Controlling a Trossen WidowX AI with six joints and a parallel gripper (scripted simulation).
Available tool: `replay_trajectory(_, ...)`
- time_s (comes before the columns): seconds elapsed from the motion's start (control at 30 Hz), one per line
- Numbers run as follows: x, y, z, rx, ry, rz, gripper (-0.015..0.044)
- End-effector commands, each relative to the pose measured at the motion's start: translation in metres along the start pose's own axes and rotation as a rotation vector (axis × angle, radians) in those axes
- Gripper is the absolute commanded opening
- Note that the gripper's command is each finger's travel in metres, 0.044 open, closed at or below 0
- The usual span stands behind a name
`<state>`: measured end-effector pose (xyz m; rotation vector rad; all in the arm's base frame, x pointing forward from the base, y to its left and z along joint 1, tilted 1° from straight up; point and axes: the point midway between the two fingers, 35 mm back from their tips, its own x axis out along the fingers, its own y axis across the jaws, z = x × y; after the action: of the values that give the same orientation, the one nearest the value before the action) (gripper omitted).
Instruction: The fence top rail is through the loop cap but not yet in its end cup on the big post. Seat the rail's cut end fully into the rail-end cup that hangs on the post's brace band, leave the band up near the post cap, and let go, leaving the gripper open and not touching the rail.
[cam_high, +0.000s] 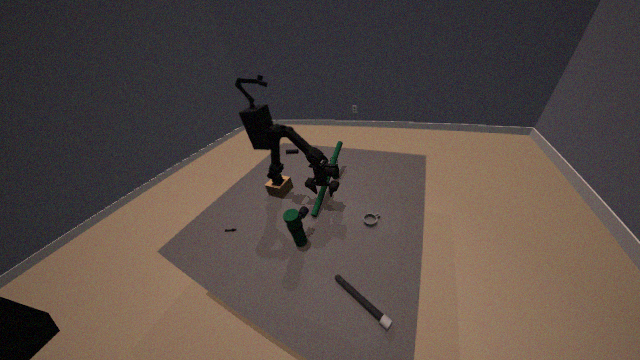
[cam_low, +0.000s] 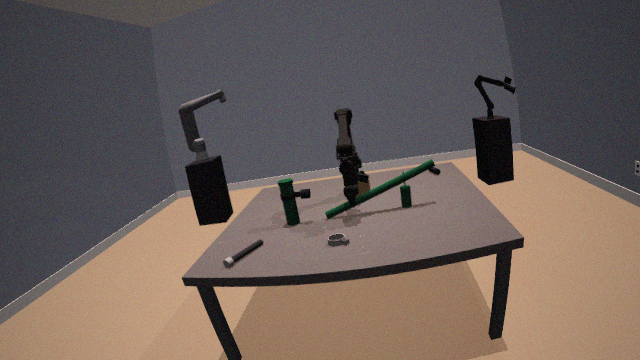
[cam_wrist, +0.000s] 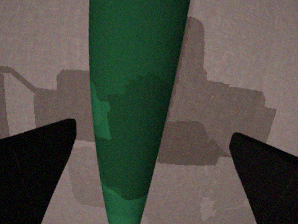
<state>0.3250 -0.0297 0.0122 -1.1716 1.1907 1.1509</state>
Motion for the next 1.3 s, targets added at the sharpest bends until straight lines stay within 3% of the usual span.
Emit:
replay_trajectory(0.0, 0.008, 0.002, -0.001, 0.000, 0.004, 0.008, 0.0440)
replay_trajectory(0.4, 0.025, 0.004, -0.001, 0.000, 0.004, 0.008, 0.0440)
replay_trajectory(0.6, 0.025, 0.004, -0.001, 0.000, 0.004, 0.008, 0.0282)
replay_trajectory(1.27, 0.025, 0.004, -0.001, 0.000, 0.004, 0.008, 0.0149)
